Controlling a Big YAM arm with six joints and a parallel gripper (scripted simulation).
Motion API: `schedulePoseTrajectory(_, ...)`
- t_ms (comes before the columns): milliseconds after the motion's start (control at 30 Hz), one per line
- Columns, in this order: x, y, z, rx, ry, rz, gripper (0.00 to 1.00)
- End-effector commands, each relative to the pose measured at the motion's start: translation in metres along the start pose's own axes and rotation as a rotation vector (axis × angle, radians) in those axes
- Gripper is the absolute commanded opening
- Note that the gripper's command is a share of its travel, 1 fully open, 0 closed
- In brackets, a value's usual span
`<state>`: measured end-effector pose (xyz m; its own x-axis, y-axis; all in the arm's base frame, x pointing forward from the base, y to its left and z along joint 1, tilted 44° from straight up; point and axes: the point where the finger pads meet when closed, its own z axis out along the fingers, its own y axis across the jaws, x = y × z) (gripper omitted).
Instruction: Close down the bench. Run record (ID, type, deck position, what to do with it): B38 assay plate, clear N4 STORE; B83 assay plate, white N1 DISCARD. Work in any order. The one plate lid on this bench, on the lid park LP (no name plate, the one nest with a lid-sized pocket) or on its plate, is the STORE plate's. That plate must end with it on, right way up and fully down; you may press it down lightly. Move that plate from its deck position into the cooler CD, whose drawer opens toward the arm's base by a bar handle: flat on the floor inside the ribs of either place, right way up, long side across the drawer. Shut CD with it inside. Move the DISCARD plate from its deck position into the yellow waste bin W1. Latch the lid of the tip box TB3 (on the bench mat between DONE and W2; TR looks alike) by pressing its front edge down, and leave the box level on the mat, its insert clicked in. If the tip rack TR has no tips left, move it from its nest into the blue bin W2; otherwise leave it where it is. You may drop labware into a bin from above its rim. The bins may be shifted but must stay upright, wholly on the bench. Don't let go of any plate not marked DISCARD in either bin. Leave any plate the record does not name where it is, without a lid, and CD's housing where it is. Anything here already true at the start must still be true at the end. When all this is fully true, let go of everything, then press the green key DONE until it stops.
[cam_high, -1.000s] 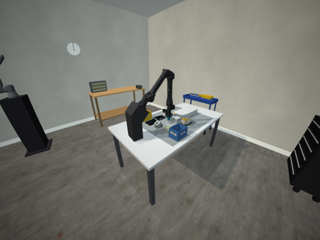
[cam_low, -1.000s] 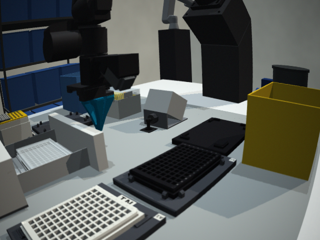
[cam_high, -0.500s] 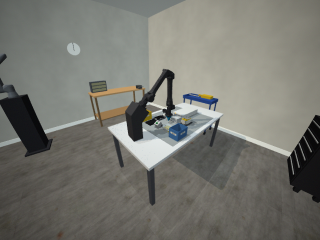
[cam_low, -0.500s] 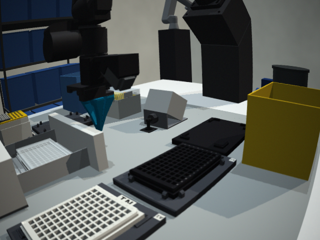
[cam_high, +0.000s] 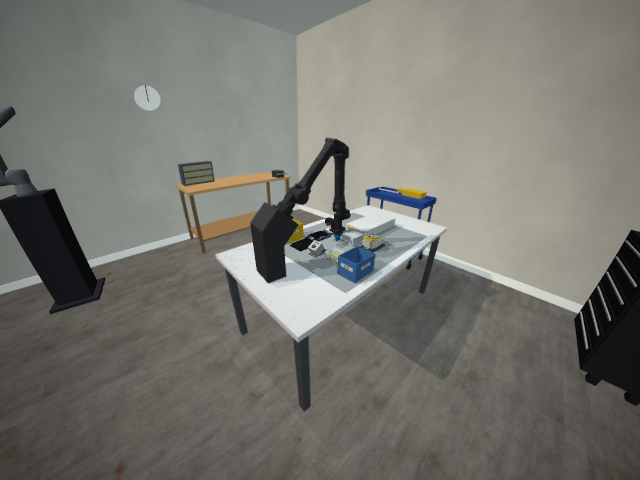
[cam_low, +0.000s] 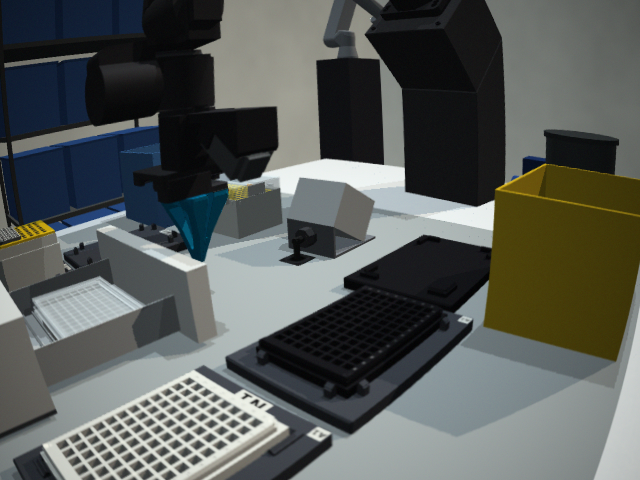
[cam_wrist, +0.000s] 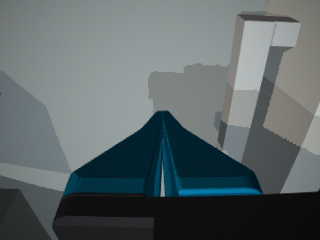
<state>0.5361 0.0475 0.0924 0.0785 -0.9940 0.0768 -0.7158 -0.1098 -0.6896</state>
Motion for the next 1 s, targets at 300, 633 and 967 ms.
schedulePoseTrajectory(300, -0.001, -0.015, 0.005, -0.007, -0.006, -0.008, 0.0)
schedulePoseTrajectory(633, -0.003, -0.023, 0.005, -0.011, -0.007, -0.008, 0.0)
schedulePoseTrajectory(967, -0.004, -0.044, 0.004, 0.017, -0.008, -0.006, 0.0)
